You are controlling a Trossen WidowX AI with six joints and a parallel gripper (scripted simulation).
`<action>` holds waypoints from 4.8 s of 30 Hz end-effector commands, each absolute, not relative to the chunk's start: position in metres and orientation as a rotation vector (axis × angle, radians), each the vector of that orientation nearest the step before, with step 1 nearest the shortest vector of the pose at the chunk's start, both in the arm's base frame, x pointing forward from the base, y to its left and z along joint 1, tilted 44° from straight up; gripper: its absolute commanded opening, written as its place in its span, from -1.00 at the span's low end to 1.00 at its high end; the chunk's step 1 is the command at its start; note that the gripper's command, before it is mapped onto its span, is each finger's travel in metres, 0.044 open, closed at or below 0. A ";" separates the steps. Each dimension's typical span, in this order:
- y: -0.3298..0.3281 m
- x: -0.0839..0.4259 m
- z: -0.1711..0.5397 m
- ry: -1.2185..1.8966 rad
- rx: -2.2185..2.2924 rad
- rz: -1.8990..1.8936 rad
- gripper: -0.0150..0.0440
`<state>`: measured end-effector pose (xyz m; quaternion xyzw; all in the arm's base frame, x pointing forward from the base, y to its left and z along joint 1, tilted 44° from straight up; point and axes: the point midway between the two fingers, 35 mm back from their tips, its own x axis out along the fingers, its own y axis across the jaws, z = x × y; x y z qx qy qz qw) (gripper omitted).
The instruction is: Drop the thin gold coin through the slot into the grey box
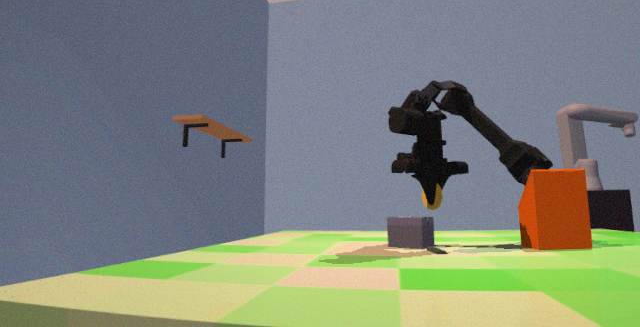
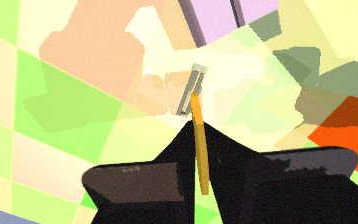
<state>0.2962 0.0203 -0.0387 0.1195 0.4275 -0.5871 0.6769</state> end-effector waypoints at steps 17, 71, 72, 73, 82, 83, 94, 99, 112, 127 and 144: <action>0.015 0.304 -0.032 1.169 0.016 -1.131 -0.49; -0.063 0.321 0.040 1.163 0.018 -1.137 -0.49; -0.063 0.321 0.040 1.163 0.018 -1.137 -0.49; -0.063 0.321 0.041 1.164 0.017 -1.137 -0.49; -0.066 0.321 0.043 1.168 0.011 -1.132 -0.47; -0.065 0.321 0.043 1.167 0.013 -1.133 -0.49; -0.067 0.321 0.041 1.165 0.016 -1.135 -0.49; -0.069 0.320 0.039 1.170 0.009 -1.129 -0.49; -0.073 0.319 0.034 1.171 0.007 -1.129 -0.49; -0.079 0.319 0.029 1.170 0.008 -1.130 -0.49; -0.075 0.321 0.033 1.168 0.018 -1.129 0.23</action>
